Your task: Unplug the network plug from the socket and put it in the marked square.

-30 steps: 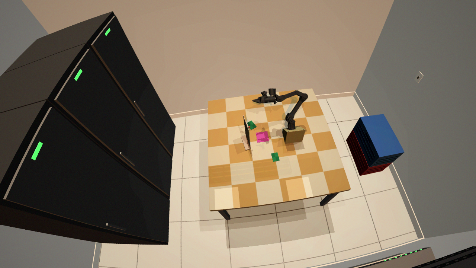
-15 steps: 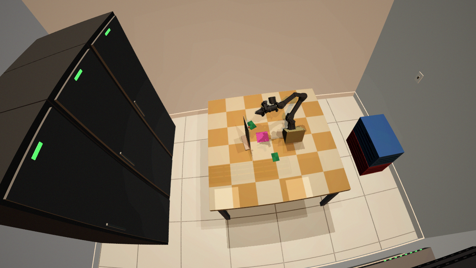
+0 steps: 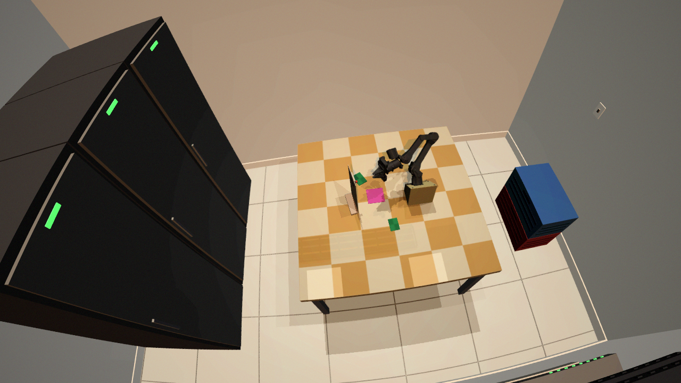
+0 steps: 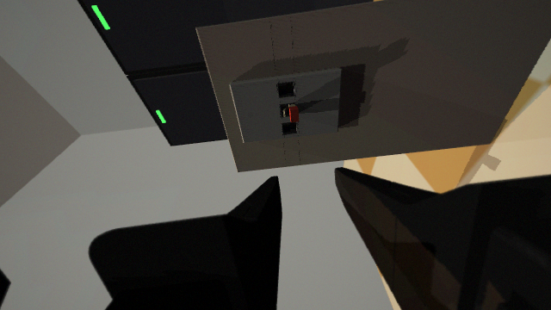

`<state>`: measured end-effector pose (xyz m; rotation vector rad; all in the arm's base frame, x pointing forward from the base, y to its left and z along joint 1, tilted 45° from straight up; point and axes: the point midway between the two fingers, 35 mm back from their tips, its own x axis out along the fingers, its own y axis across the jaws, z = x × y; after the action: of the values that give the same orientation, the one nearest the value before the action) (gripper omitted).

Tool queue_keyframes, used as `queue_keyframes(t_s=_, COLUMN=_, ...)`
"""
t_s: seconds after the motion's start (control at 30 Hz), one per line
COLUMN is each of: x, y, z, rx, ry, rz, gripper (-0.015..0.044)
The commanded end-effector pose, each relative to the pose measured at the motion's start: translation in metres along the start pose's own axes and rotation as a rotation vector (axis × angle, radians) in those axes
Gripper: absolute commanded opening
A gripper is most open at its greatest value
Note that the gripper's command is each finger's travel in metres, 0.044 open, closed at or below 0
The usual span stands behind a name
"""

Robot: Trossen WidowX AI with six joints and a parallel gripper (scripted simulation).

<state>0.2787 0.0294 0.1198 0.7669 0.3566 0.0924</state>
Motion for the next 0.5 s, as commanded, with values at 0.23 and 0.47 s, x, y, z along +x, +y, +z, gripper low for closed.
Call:
queue_keyframes(t_s=0.23, x=0.01, y=-0.001, z=-0.001, rx=0.027, ry=0.013, rz=0.001, gripper=0.0156)
queue_keyframes(t_s=0.47, x=0.024, y=0.0, z=0.004, rx=0.027, ry=0.012, rz=0.001, gripper=0.0156)
